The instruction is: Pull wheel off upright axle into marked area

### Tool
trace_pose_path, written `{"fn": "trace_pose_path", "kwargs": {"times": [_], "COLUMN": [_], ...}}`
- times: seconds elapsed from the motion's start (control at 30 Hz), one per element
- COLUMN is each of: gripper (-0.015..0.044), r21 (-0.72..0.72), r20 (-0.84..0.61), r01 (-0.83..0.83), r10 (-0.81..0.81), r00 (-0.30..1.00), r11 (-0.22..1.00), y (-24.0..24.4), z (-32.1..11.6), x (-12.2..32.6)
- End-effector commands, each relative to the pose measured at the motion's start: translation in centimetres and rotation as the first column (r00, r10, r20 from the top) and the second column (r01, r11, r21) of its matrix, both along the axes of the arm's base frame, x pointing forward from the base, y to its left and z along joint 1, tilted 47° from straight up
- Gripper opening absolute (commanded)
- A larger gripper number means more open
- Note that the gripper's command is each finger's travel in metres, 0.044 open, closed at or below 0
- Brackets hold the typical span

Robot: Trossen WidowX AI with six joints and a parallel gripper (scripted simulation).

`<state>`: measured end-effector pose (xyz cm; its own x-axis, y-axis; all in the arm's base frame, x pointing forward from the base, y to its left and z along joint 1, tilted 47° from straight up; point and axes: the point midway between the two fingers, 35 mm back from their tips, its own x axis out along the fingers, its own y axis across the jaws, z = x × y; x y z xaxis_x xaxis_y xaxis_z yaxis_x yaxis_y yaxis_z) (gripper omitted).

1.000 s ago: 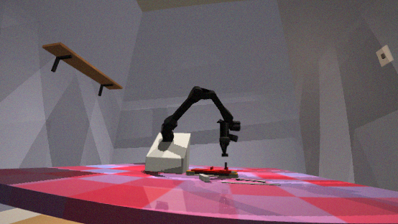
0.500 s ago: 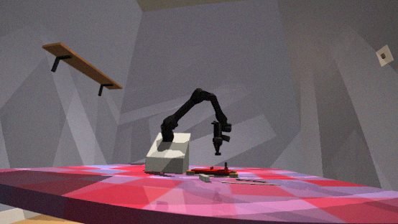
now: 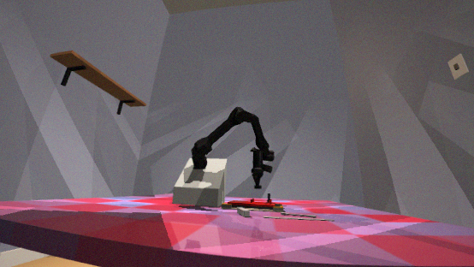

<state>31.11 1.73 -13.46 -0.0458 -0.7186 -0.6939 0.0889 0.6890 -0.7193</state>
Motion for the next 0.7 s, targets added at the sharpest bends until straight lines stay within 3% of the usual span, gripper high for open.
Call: {"fn": "trace_pose_path", "kwargs": {"times": [0.0,0.37,0.57,0.67], "gripper": [0.0000,0.0000,0.0000,0.0079], "r21": [-0.002,-0.007,-0.008,-0.005], "r20": [-0.002,-0.003,-0.003,-0.007], "r01": [-0.007,-0.007,-0.007,0.004], "r10": [0.007,0.007,0.007,-0.004], "r00": [1.000,1.000,1.000,1.000], "r11": [1.000,1.000,1.000,1.000], "y": [-0.8,-6.0,-6.3,-6.1], "z": [-0.8,-5.6,-5.9,-5.6], "x": [0.0,-0.4,-0.5,-0.6]}}
